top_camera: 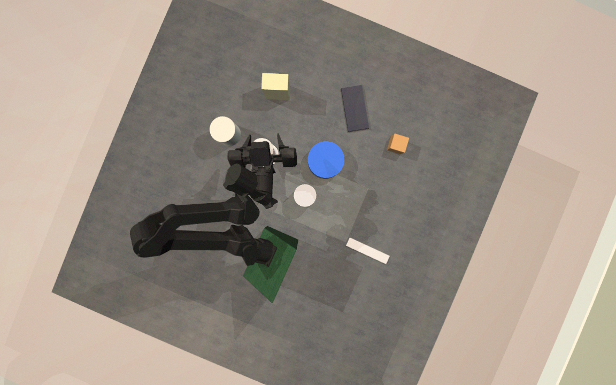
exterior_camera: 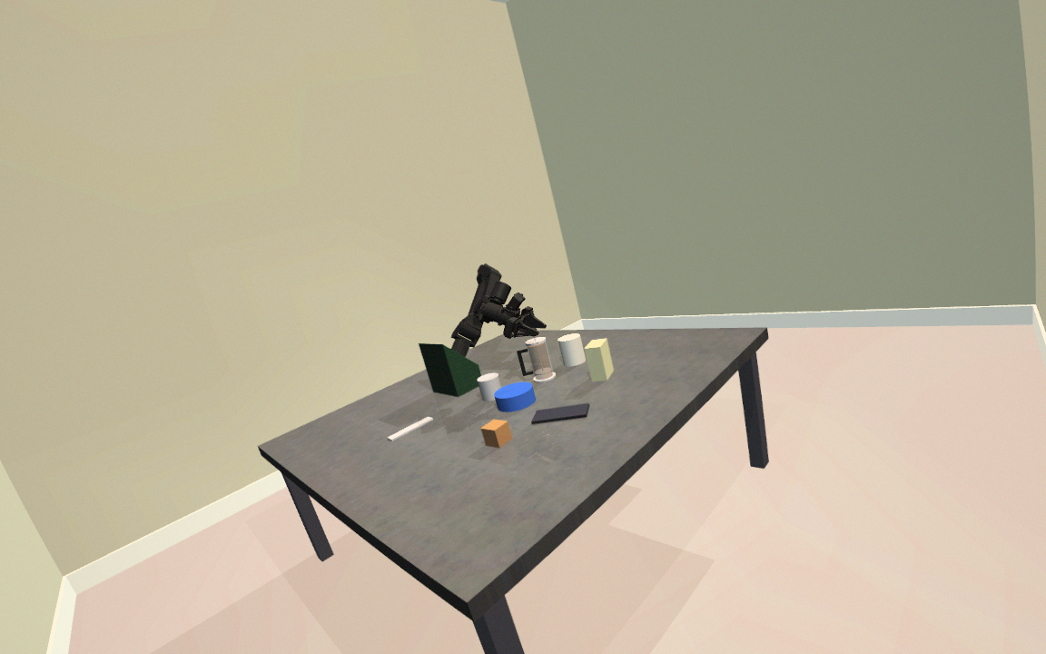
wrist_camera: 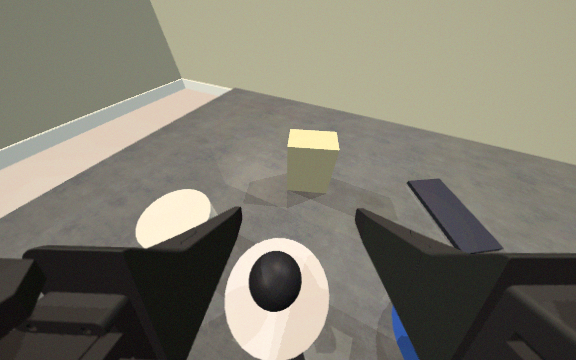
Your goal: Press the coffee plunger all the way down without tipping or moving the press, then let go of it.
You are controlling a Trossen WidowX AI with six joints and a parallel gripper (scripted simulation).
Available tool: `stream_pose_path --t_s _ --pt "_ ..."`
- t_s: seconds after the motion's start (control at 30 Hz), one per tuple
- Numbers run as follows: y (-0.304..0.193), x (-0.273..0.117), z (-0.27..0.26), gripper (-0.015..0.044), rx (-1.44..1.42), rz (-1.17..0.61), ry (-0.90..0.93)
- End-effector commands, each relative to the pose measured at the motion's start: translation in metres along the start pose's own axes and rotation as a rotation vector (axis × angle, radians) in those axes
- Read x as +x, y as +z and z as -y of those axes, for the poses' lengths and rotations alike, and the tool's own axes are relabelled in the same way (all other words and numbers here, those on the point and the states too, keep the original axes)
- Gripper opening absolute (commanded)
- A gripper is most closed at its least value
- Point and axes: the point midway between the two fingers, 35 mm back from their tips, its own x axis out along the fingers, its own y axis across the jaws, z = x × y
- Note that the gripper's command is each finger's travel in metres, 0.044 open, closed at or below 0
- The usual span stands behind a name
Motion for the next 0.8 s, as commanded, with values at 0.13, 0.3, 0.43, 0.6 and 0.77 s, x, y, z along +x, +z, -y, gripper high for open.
stream_pose_path --t_s 0.13,0.3,0.43,0.6,0.77 --pt "0.012 -0.003 0.001 0.044 -0.035 0.018 -0.013" --pt "0.034 -0.032 0.002 0.044 -0.017 -0.014 -0.012" --pt "0.051 -0.064 -0.01 0.044 0.008 -0.019 0.007" --pt "0.052 -0.066 -0.012 0.044 0.01 -0.018 0.008" --pt "0.052 -0.066 -0.011 0.044 0.01 -0.018 0.008"
